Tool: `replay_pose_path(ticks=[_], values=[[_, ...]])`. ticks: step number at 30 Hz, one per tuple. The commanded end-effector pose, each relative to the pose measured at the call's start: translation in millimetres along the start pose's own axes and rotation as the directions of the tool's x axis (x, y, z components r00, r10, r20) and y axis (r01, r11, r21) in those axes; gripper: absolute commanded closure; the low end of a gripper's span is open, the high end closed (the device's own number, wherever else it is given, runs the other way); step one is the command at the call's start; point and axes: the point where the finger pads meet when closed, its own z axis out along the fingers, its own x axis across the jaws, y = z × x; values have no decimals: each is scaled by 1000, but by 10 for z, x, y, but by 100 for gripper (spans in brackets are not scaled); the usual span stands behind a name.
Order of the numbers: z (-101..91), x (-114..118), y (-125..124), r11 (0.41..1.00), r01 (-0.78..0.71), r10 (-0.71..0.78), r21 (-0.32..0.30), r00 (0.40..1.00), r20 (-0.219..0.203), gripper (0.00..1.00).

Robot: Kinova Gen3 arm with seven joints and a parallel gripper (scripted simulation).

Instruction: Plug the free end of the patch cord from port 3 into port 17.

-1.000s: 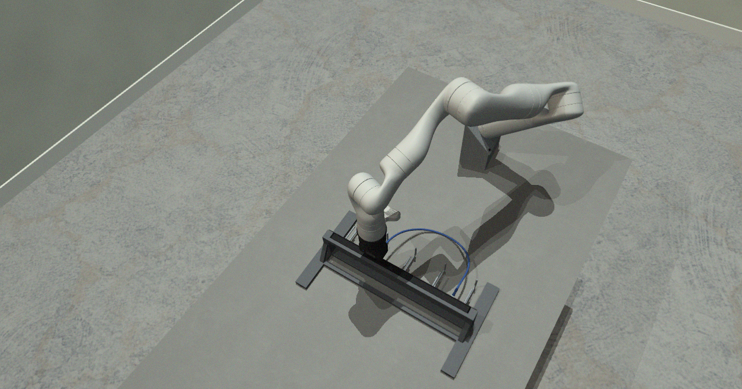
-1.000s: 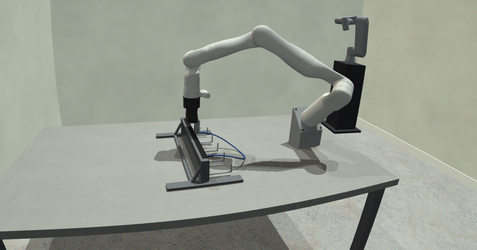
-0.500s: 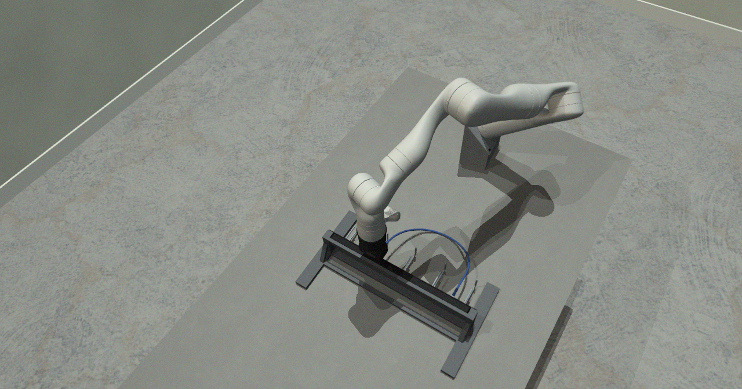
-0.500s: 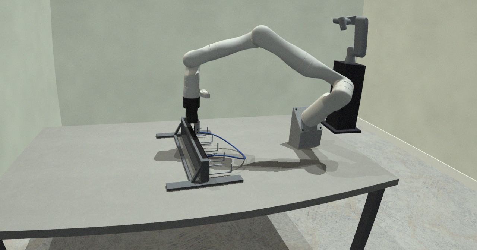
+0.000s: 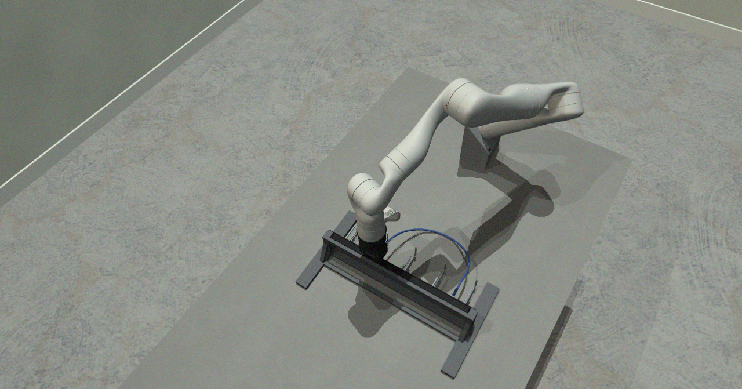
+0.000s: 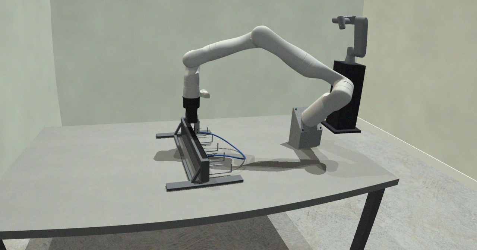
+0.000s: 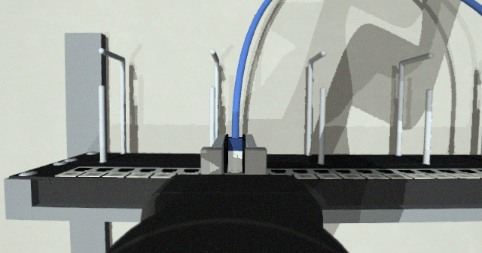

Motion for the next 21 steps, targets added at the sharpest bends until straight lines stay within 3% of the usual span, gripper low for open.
replay_pose_path(ticks=[1, 21], values=[[-15, 20, 60, 1000, 12, -12, -11, 1000, 1, 100], [-17, 18, 76, 1000, 9, -9, -15, 1000, 1, 100]])
